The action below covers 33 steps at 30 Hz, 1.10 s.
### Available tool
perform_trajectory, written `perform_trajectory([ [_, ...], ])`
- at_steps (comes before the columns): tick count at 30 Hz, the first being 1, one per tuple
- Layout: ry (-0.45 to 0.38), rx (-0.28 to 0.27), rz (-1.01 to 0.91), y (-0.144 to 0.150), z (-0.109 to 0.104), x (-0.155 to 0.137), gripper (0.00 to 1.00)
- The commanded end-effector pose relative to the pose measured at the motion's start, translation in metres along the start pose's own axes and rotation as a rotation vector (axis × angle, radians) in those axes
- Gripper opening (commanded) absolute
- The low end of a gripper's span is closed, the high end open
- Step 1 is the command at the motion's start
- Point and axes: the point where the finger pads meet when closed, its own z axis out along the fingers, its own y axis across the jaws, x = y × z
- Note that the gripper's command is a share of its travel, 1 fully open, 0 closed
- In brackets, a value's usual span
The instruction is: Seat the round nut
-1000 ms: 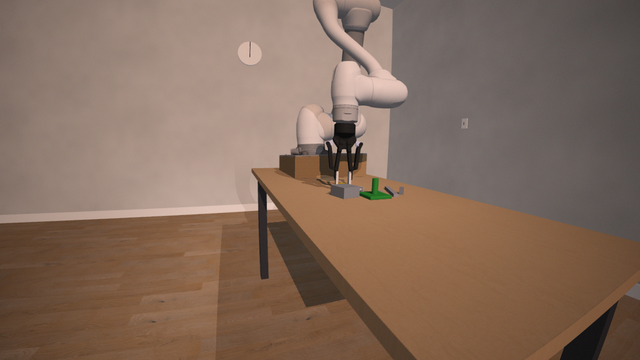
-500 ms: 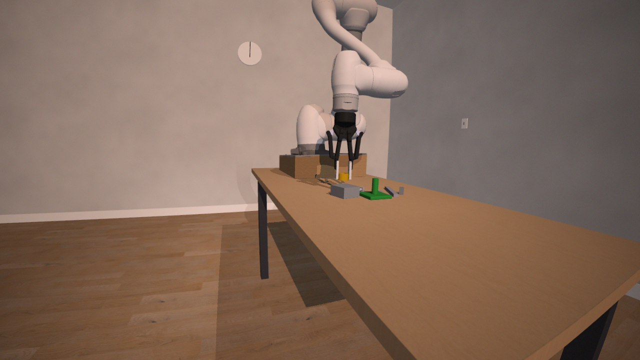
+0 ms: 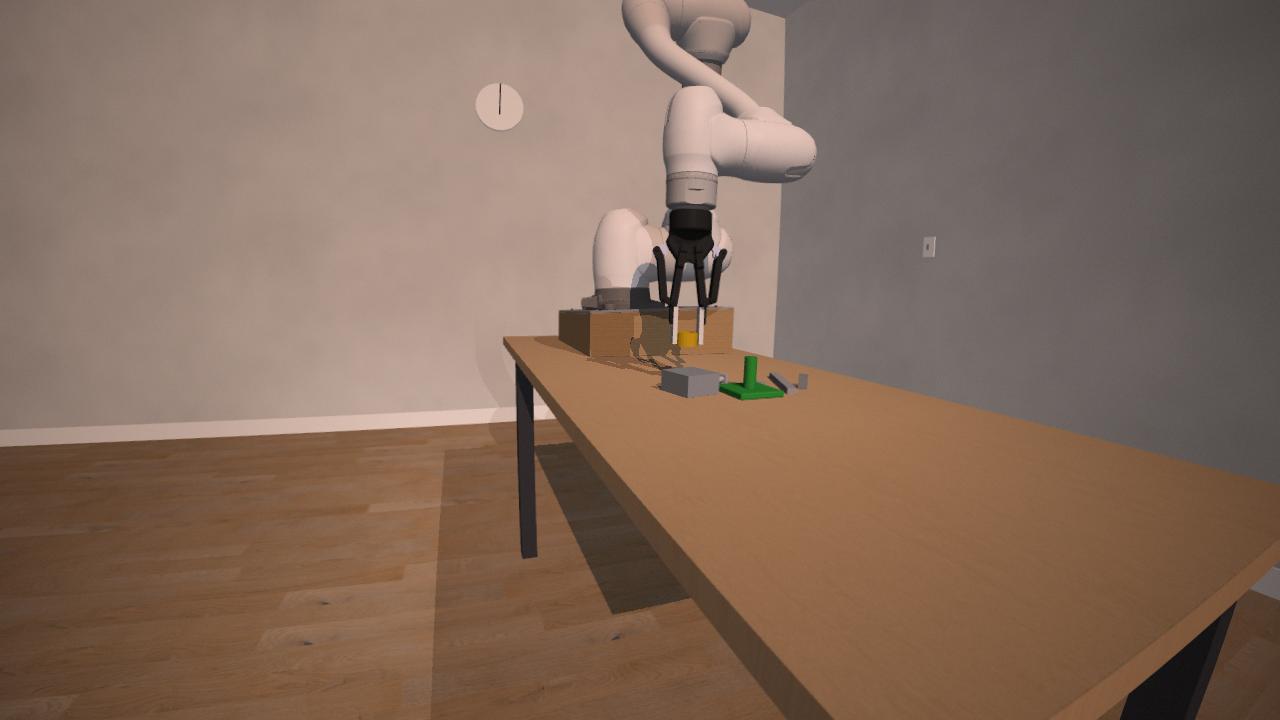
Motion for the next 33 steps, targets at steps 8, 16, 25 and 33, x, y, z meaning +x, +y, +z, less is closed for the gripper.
perform_trajectory([
  [8, 0.0, 0.0, 0.0, 0.047, -0.008, -0.067, 0.0],
  [16, 0.0, 0.0, 0.0, 0.086, -0.007, -0.111, 0.0],
  [25, 0.0, 0.0, 0.0, 0.086, -0.007, -0.111, 0.0],
  [33, 0.0, 0.0, 0.0, 0.086, -0.005, -0.111, 0.0],
])
